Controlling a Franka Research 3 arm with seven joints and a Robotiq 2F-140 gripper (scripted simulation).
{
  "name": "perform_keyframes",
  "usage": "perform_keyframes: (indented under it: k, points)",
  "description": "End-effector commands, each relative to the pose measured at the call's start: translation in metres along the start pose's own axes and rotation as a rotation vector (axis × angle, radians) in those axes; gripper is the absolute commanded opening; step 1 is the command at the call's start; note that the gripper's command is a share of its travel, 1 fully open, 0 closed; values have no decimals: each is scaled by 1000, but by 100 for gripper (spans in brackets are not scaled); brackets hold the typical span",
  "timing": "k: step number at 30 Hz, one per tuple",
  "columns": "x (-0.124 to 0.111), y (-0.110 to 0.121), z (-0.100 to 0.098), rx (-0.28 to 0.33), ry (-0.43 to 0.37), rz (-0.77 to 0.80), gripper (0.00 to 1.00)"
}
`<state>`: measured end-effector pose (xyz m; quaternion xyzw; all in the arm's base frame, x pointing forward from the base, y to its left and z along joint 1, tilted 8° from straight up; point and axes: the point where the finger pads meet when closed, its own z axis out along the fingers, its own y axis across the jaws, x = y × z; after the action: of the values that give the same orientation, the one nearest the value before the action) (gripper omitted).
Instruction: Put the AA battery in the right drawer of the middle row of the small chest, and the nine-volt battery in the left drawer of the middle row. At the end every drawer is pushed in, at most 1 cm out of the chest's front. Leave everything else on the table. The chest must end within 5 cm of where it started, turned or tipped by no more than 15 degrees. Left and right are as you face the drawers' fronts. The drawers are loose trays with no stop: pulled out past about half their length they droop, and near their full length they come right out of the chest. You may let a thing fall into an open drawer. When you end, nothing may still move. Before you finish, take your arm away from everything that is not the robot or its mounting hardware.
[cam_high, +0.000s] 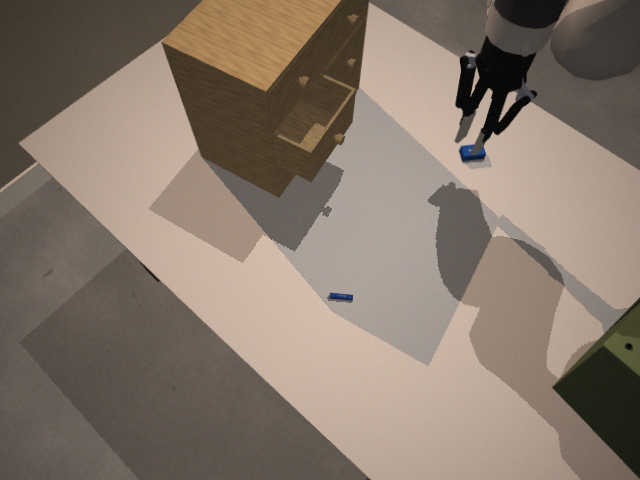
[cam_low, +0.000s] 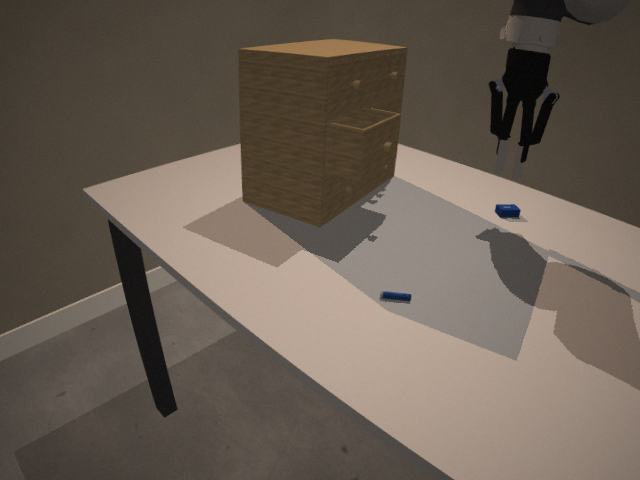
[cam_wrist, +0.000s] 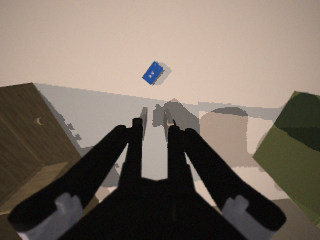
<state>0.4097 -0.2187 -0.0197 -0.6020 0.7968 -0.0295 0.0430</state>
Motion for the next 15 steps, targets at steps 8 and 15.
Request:
perform_keyframes:
  k: [8,15]
  points:
    - [21,-8,7,28,4,298,20]
    - [35,-8,13,33,13,404,20]
